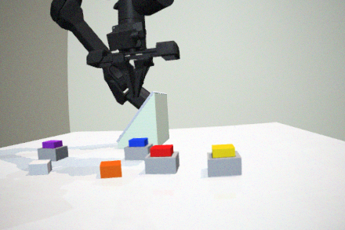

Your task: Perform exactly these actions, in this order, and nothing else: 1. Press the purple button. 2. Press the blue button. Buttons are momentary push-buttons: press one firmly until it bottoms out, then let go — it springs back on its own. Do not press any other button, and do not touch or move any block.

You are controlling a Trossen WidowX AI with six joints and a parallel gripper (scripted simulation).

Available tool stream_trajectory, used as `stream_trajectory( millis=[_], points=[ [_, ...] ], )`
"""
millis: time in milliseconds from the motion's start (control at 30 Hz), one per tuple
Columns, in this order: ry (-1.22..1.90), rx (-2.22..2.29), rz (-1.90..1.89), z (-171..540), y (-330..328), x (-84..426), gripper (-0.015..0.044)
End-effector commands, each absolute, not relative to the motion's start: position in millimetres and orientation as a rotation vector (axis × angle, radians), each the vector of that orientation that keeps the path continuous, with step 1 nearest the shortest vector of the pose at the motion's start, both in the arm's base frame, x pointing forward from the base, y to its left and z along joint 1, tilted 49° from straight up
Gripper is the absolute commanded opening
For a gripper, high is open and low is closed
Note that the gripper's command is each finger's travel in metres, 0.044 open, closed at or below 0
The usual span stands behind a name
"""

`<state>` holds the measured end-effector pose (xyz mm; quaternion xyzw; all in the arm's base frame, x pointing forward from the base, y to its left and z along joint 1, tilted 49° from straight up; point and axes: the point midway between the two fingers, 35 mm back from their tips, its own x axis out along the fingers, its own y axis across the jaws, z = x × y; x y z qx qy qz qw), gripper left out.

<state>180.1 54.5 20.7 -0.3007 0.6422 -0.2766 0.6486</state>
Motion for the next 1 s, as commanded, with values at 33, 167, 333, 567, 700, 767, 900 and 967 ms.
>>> stream_trajectory(
  millis=[33,167,333,567,700,767,900,967],
  points=[
    [1.467,-0.692,-0.642,-12.1,17.6,177.9,0.002],
    [1.467,-0.693,-0.644,-17.9,9.7,176.9,0.002],
    [1.467,-0.693,-0.644,-20.8,6.6,177.2,0.002],
    [1.467,-0.693,-0.643,-28.5,-2.0,177.7,0.002],
    [1.466,-0.693,-0.644,-32.6,-7.0,177.7,0.002],
    [1.466,-0.693,-0.644,-34.7,-9.5,177.6,0.002],
    [1.466,-0.694,-0.645,-38.6,-14.5,177.3,0.002],
    [1.466,-0.694,-0.645,-39.8,-16.1,177.2,0.002]
  ],
)
